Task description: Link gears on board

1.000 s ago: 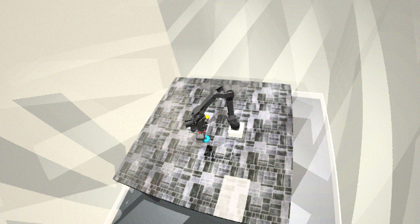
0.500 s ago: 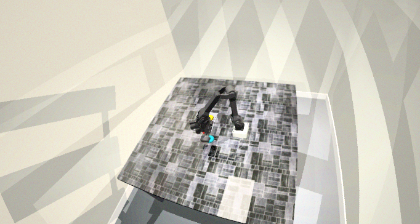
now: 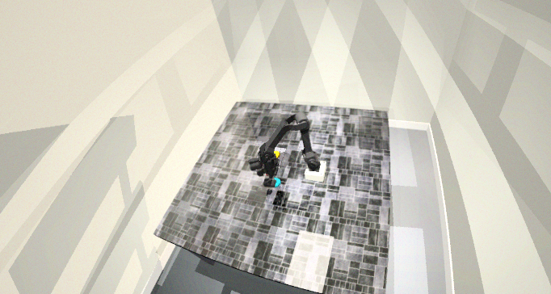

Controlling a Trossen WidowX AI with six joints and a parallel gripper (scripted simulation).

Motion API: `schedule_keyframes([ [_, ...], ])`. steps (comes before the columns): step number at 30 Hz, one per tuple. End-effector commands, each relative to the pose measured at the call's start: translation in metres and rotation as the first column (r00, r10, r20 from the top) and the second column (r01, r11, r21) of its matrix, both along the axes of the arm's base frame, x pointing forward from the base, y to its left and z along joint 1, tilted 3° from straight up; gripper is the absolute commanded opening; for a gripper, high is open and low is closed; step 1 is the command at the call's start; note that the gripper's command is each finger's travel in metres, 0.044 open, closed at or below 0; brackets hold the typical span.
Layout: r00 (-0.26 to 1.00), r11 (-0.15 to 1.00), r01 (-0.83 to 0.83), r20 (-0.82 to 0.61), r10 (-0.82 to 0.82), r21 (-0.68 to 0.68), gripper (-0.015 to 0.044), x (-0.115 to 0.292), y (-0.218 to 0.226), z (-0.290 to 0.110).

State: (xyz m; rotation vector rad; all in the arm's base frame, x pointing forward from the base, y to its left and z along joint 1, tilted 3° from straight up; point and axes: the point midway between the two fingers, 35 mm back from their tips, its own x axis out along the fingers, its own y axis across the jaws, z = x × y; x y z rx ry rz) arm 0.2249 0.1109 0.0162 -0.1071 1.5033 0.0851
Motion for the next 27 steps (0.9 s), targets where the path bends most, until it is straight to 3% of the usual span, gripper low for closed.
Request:
schedule_keyframes([
  [1,1.000,1.000,0.000,-0.003,0.000,-0.002,0.0256,-0.001,-0.001,-0.001],
  [7,1.000,1.000,0.000,-0.003,0.000,-0.002,0.0099,-0.001,-0.001,-0.001],
  [15,1.000,1.000,0.000,-0.003,0.000,-0.002,0.0045,-0.001,-0.001,-0.001],
  [17,1.000,1.000,0.000,-0.003,0.000,-0.002,0.0000,-0.001,-0.001,-0.001],
  [27,1.000,1.000,0.000,-0.002,0.000,-0.001,0.0000,0.003,0.002,0.021],
])
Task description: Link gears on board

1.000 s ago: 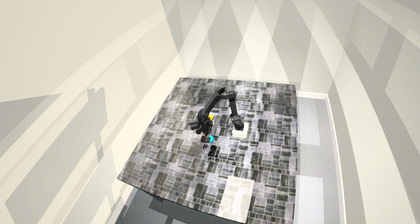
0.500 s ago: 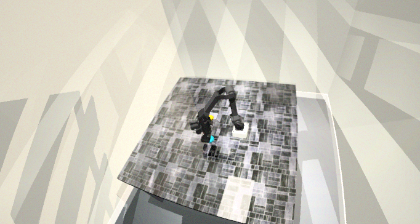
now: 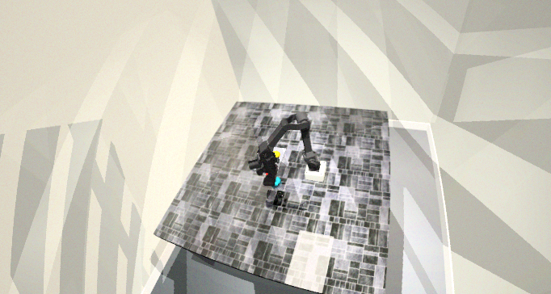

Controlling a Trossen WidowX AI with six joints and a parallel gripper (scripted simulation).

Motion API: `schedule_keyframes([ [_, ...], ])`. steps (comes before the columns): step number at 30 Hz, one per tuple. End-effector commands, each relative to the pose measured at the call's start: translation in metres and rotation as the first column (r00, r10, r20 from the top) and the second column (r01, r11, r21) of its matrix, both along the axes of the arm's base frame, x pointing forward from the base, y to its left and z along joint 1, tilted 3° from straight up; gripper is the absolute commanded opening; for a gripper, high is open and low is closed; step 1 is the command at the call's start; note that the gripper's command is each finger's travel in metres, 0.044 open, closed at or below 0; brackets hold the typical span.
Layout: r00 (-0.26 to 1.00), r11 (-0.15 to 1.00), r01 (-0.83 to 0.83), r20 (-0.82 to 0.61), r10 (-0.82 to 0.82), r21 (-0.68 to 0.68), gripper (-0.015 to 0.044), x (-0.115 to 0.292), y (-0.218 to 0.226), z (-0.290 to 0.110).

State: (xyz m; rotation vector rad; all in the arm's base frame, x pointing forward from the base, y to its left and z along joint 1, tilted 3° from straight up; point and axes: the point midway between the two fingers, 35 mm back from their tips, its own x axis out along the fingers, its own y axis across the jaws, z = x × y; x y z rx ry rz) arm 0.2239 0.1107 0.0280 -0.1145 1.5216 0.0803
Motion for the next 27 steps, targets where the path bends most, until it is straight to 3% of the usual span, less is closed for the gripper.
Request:
schedule_keyframes([
  [1,1.000,1.000,0.001,0.016,-0.001,0.008,0.0000,0.004,0.002,0.012],
  [27,1.000,1.000,0.001,0.016,-0.001,0.008,0.0000,0.004,0.004,0.077],
])
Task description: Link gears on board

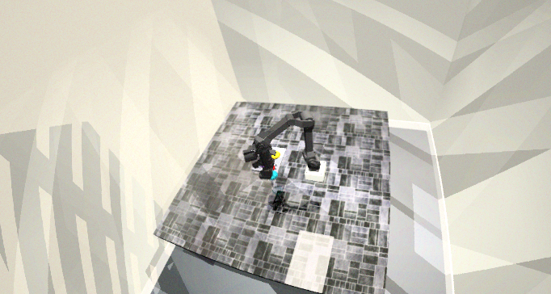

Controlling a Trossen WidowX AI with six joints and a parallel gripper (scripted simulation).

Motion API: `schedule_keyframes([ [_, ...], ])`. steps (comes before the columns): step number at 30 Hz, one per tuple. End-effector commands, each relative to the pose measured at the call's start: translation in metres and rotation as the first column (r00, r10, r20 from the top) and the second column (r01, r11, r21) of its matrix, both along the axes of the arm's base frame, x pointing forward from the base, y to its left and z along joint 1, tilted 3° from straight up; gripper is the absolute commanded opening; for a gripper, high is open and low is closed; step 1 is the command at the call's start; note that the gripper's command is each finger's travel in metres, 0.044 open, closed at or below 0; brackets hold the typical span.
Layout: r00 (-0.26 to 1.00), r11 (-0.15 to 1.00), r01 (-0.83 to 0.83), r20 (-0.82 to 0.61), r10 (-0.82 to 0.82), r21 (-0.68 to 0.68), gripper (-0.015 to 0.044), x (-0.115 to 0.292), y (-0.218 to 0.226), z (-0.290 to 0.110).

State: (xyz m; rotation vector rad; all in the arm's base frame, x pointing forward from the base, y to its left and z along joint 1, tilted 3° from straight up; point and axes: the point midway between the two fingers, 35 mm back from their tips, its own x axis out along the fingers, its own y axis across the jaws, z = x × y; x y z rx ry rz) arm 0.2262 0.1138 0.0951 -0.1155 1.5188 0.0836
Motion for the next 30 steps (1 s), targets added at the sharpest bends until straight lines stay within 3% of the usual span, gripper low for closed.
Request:
schedule_keyframes([
  [1,1.000,1.000,0.004,0.013,-0.004,0.007,0.0000,0.001,0.001,0.012],
  [21,1.000,1.000,0.004,0.012,-0.004,0.006,0.0000,-0.011,-0.005,0.063],
  [30,1.000,1.000,0.025,0.008,-0.025,0.008,0.0000,-0.003,-0.011,0.061],
])
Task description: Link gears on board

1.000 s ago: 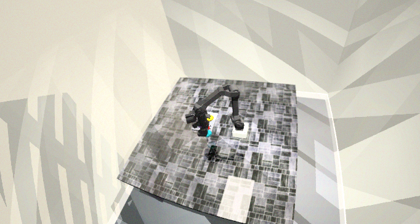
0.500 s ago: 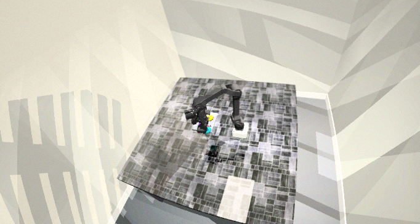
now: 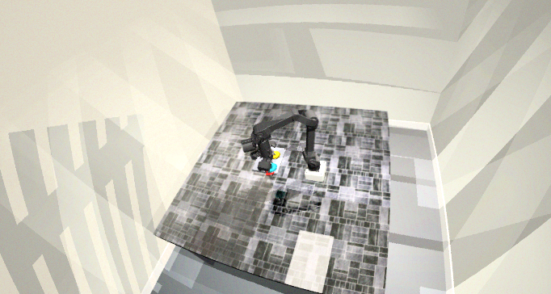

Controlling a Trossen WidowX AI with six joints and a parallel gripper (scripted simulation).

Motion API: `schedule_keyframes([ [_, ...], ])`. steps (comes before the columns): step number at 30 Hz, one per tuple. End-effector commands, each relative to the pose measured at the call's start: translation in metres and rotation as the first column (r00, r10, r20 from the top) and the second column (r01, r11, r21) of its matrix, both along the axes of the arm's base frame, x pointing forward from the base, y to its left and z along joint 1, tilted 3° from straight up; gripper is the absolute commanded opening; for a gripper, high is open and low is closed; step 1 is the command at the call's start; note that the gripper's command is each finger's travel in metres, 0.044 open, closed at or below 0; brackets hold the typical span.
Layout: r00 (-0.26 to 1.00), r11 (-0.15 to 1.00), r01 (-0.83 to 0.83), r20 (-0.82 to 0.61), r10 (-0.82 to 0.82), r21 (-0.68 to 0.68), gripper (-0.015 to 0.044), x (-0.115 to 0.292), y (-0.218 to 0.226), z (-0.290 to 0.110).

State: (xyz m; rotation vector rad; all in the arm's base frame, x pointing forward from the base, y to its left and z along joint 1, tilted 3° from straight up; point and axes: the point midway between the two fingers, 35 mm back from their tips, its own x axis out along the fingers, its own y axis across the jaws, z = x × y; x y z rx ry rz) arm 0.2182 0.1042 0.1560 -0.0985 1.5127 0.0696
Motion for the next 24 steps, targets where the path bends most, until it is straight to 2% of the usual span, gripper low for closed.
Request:
schedule_keyframes([
  [1,1.000,1.000,0.009,0.000,-0.009,0.005,0.0000,0.007,-0.002,-0.001],
  [24,0.999,0.999,0.049,-0.006,-0.049,-0.012,0.0000,0.040,-0.035,-0.013],
])
